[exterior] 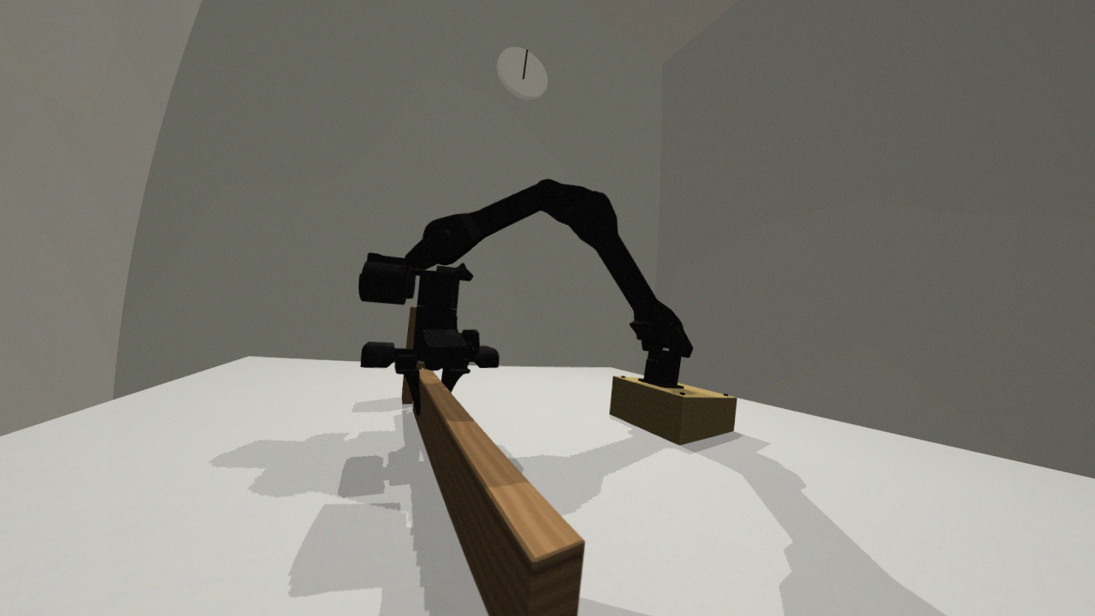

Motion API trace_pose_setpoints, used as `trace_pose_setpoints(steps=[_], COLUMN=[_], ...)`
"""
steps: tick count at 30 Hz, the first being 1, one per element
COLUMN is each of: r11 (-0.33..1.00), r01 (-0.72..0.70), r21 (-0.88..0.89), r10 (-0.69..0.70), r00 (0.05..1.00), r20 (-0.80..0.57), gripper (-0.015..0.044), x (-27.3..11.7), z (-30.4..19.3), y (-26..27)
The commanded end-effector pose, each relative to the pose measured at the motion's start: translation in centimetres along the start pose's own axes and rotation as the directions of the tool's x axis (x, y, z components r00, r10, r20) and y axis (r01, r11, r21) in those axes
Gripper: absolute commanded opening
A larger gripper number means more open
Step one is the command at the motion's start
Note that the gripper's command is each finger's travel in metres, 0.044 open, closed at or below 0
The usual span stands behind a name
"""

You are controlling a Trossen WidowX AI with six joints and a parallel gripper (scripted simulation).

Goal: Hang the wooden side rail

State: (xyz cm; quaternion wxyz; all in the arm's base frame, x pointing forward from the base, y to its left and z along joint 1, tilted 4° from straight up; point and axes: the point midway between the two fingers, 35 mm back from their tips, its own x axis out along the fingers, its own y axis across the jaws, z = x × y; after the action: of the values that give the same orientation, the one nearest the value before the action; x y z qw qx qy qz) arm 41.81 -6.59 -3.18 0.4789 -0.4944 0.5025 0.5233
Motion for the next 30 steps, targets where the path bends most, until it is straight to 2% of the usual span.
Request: trace_pose_setpoints(steps=[1,30], r11=[1.0,1.0], r01=[0.014,0.014], r21=[0.0,0.0], r10=[-0.014,-0.014], r00=[1.0,1.0], r20=[0.001,0.001], gripper=[0.0,0.0], x=[-0.75,-1.24], z=[0.0,0.0], y=[-0.19,-0.19])
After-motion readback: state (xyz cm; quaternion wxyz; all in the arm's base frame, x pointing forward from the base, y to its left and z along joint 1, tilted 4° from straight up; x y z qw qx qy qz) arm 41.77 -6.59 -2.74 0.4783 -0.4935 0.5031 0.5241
